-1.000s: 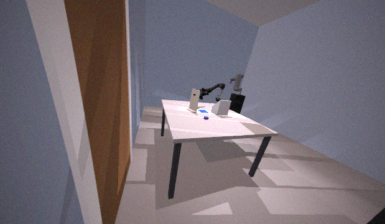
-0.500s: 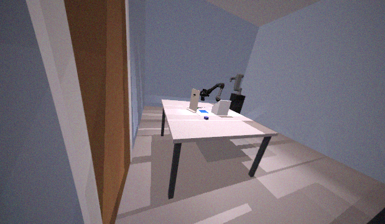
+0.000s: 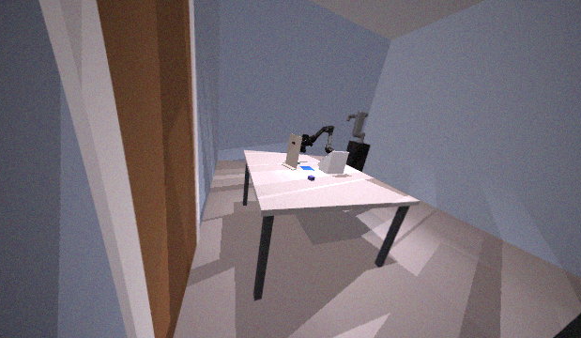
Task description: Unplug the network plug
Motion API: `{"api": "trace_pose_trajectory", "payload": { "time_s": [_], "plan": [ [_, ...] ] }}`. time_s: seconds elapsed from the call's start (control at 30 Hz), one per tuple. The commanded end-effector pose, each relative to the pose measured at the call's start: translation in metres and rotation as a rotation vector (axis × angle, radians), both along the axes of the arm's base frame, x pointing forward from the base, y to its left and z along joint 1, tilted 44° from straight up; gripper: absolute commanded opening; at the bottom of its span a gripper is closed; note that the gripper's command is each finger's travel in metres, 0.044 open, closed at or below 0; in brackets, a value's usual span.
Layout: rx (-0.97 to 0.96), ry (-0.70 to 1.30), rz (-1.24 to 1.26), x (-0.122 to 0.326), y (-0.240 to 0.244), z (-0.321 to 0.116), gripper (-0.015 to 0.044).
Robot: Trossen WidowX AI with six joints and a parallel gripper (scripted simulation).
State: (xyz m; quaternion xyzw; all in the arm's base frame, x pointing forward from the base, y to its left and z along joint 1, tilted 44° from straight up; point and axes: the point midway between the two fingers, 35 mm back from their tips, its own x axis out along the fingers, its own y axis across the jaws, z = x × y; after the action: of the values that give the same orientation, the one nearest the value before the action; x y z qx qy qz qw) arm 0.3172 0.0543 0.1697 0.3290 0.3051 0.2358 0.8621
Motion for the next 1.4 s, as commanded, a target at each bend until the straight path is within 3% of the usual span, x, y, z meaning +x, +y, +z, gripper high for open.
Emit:
{"api": "trace_pose_trajectory", "payload": {
  "time_s": [0.0, 1.37],
  "plan": [
    [-0.002, -0.009, -0.004, 0.006, 0.002, 0.003, 0.0156],
    [0.001, -0.012, -0.005, 0.055, 0.029, -0.009, 0.0156]
  ]
}}
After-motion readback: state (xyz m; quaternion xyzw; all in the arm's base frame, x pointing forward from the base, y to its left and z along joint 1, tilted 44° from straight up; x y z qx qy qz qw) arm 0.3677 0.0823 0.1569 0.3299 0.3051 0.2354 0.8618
